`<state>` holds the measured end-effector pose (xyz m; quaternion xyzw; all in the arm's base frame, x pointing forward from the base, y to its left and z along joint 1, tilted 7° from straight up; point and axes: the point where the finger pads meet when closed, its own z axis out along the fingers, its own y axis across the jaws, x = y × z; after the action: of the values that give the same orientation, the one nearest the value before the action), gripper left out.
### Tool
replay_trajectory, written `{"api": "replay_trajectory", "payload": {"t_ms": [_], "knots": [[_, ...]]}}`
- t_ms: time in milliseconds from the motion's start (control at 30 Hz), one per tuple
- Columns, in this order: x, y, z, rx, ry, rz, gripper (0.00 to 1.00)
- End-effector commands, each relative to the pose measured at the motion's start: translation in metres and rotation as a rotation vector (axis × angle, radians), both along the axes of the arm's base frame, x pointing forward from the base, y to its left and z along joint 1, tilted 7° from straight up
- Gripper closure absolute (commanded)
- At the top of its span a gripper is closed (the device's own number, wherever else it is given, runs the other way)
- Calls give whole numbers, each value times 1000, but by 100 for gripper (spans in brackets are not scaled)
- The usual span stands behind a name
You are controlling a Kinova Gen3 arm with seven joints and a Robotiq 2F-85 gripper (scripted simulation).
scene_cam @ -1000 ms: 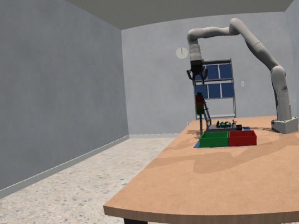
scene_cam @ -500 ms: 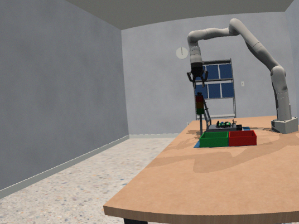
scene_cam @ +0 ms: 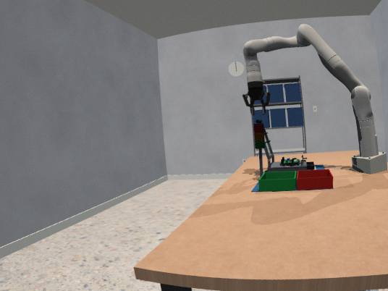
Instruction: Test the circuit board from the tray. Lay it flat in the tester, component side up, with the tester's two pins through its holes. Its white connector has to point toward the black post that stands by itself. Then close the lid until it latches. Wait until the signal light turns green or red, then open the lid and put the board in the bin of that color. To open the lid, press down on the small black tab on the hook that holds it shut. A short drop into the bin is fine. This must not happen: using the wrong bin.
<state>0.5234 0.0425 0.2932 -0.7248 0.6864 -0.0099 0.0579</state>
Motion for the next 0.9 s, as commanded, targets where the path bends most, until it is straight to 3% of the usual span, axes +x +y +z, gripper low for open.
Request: {"api": "replay_trajectory", "payload": {"t_ms": [0,400,867], "knots": [[0,0,1,0,-2,0,50],[1,0,-2,0,-2,0,50],[4,2,-32,0,-2,0,50]]}}
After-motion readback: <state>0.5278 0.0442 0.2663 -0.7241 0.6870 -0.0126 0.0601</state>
